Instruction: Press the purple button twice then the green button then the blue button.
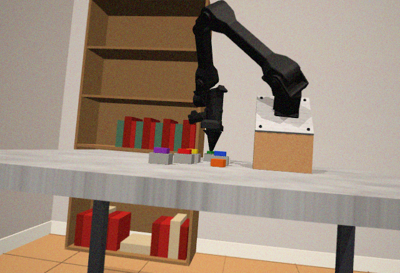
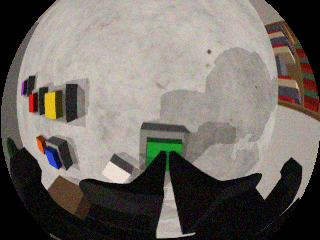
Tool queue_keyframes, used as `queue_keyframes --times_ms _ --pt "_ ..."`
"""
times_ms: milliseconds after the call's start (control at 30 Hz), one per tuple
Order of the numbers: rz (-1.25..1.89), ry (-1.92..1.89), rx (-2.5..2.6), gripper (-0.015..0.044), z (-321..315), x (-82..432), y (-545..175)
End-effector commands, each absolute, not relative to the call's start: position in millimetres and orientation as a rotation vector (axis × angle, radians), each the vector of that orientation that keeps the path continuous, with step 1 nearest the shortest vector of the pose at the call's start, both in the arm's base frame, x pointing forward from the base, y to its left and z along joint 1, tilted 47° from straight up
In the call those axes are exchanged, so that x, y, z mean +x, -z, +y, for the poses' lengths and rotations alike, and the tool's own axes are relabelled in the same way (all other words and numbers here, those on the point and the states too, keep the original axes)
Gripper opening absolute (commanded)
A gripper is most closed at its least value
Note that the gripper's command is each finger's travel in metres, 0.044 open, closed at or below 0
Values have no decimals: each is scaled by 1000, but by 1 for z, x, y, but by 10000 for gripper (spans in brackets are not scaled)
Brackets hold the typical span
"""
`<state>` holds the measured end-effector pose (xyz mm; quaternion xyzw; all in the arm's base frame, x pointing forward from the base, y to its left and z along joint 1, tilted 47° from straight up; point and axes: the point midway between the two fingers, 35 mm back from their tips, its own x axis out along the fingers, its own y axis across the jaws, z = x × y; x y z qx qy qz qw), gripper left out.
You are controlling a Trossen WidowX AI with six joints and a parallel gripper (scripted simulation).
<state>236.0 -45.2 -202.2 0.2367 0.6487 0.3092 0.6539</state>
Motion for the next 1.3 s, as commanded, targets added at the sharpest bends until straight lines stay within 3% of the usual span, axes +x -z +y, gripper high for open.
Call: queue_keyframes --times_ms 0,533,867,1000,1267 --pt "1480 -705 550 20 -42 232 203" --pt "1480 -705 550 20 -42 232 203" --pt "1481 -703 548 20 -69 234 178" --pt "1483 -700 547 20 -109 237 140" --pt "1483 -700 547 20 -107 236 130"
